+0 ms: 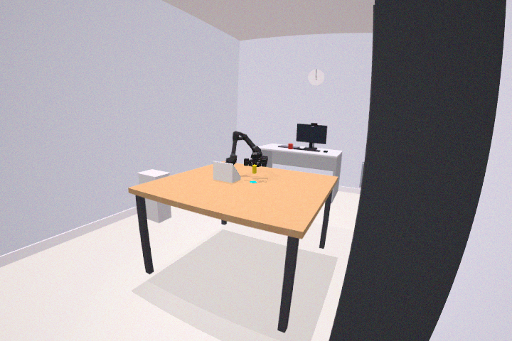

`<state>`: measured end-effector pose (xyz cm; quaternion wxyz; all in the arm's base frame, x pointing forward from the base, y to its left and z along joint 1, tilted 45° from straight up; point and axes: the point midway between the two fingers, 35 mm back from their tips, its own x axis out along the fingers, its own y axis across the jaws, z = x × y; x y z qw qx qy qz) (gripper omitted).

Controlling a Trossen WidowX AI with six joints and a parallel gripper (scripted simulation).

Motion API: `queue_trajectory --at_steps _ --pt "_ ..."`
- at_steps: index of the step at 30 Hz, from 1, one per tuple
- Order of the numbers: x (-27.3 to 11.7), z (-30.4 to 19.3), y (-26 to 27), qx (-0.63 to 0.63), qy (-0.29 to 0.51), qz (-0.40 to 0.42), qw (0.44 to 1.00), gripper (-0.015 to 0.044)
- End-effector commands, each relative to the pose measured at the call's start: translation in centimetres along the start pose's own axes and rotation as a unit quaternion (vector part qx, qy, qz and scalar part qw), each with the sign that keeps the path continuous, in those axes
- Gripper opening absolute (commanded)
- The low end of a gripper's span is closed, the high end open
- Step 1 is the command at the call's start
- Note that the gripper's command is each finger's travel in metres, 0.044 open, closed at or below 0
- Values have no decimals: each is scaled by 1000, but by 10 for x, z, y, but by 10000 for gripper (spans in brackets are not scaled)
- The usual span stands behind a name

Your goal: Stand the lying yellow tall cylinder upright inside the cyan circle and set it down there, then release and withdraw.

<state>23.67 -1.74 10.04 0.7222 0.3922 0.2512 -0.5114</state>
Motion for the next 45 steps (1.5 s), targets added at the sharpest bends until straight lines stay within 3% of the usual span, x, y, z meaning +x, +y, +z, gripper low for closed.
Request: queue_trajectory --at_steps 1,10,28,39,45 --pt "5 -19 -3 -1 -3 -3 1000 105" --pt "11 -54 -8 -1 -6 -1 1000 105" --pt "17 -65 -7 -3 0 -1 1000 105" --pt "17 -65 -7 -3 0 -1 1000 394" --pt "16 -61 -6 -3 0 -1 1000 400"
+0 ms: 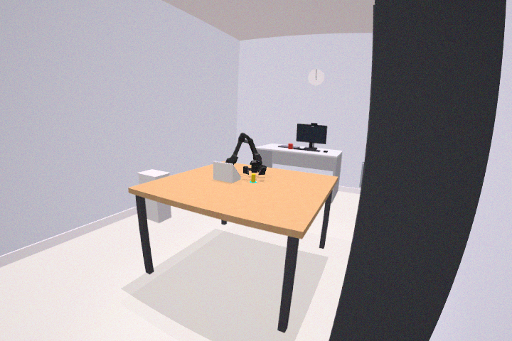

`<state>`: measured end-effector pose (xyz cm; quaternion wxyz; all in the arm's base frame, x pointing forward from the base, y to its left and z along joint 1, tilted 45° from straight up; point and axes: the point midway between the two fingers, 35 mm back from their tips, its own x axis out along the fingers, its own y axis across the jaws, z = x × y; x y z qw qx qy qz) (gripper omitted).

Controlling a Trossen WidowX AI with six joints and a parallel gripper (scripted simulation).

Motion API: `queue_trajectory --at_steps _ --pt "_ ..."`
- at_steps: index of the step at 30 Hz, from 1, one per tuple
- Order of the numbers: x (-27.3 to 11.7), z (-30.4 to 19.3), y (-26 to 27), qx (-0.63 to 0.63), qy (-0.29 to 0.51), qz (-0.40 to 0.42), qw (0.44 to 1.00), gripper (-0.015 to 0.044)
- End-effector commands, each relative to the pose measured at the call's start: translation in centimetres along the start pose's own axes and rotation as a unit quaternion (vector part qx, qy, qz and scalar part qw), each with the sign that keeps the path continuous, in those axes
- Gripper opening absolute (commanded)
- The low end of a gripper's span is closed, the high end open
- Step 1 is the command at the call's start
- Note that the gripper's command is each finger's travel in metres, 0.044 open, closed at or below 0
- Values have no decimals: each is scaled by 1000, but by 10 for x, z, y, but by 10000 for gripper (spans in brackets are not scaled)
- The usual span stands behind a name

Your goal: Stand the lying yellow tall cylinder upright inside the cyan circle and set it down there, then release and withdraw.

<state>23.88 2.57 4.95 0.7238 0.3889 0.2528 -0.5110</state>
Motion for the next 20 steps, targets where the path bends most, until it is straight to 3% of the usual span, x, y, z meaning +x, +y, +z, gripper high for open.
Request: queue_trajectory --at_steps 1,11,17,20 --pt "-2 9 1 2 1 -1 1000 400" --pt "-17 75 0 2 -6 0 1000 400" --pt "-18 79 -1 -1 -4 -4 1000 400" --pt "-10 79 -8 -40 40 -57 997 400"
